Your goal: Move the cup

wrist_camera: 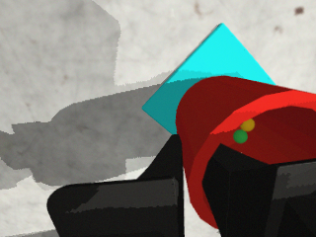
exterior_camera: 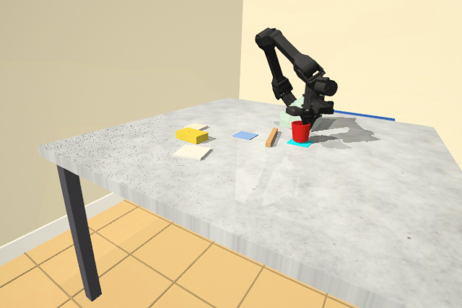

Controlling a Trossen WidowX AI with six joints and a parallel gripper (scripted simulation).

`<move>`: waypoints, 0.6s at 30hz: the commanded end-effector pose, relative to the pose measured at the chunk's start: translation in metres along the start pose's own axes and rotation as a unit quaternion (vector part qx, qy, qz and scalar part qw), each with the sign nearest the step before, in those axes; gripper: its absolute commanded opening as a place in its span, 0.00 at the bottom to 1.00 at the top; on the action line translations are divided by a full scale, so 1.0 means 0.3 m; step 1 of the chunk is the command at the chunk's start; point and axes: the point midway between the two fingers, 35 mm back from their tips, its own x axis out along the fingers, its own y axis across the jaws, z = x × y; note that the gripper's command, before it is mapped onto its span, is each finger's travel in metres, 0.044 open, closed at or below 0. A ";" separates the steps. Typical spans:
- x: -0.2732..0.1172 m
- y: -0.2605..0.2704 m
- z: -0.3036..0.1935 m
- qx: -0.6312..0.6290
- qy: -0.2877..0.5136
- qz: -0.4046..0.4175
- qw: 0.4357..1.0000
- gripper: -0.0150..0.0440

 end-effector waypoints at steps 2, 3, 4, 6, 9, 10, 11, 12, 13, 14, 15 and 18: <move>-0.001 -0.001 0.001 0.001 0.000 0.000 1.000 0.25; -0.001 -0.001 0.001 0.001 0.000 0.000 1.000 0.25; -0.001 -0.001 0.001 0.001 0.000 0.000 1.000 0.25; -0.001 -0.001 0.001 0.001 0.000 0.000 1.000 0.30; -0.001 -0.001 0.001 0.001 0.000 0.000 1.000 0.43; -0.001 -0.001 0.001 0.001 0.000 0.000 1.000 0.47; -0.001 -0.001 0.001 0.001 0.000 0.000 1.000 0.47; -0.001 -0.001 0.001 0.001 0.000 0.000 1.000 0.47; -0.001 -0.001 0.001 0.001 0.000 0.000 1.000 0.47; -0.002 -0.001 0.001 0.001 0.000 0.000 1.000 0.47; -0.004 -0.001 0.001 0.000 0.000 0.000 1.000 0.47; -0.015 -0.001 0.002 0.000 0.000 0.000 1.000 0.47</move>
